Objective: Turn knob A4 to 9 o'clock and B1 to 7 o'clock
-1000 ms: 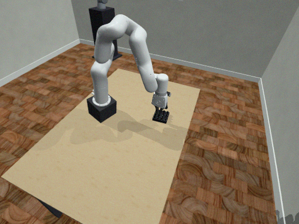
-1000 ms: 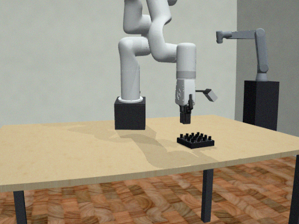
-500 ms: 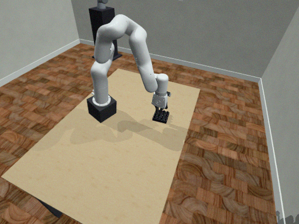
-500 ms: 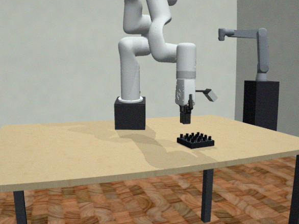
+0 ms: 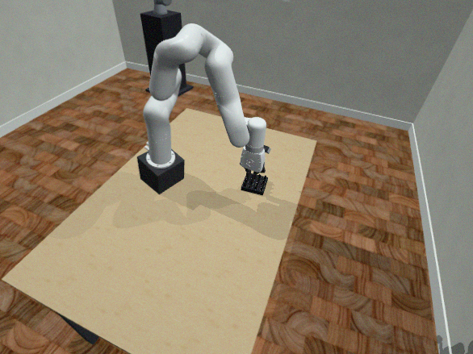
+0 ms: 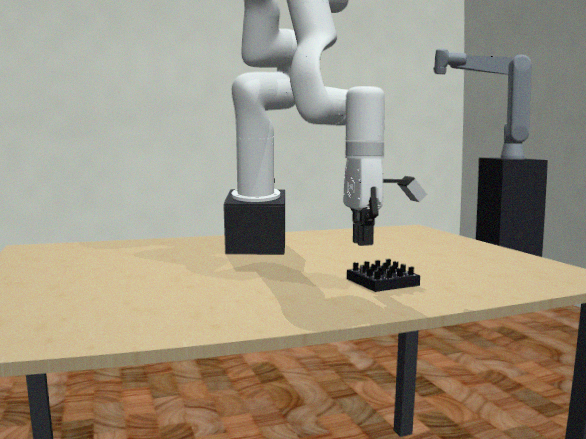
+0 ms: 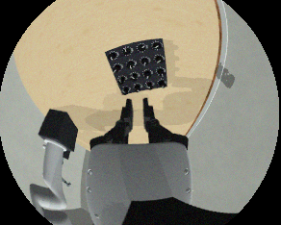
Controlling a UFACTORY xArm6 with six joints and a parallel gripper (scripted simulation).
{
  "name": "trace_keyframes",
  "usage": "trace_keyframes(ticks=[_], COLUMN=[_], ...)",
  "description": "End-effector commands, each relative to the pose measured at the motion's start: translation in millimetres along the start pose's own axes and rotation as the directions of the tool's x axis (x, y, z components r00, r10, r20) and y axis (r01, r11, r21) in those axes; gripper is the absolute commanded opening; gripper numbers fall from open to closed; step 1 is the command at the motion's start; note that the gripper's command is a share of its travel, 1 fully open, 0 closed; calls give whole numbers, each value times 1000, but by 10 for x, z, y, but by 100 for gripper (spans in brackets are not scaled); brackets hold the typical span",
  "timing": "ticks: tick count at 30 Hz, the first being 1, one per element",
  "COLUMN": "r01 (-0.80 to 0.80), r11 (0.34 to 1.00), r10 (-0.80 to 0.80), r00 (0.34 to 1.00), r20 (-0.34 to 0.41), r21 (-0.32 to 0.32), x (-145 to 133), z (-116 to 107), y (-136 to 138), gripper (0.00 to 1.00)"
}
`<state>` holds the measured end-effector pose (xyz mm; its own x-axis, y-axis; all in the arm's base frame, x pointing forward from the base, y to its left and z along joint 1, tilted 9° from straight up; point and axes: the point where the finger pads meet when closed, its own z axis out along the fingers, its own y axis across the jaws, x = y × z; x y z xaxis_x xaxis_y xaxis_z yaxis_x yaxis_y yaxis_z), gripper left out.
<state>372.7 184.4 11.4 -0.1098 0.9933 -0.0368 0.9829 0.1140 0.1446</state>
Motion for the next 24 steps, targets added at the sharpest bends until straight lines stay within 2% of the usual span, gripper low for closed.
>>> trace_keyframes(ticks=[1,24], r01=[0,0], r11=[1000,1000], r10=[0,0], r00=[1000,1000], r20=[-1,-1], r21=[-3,-3], x=[5,11], z=[8,271], y=[13,9], gripper=[19,19])
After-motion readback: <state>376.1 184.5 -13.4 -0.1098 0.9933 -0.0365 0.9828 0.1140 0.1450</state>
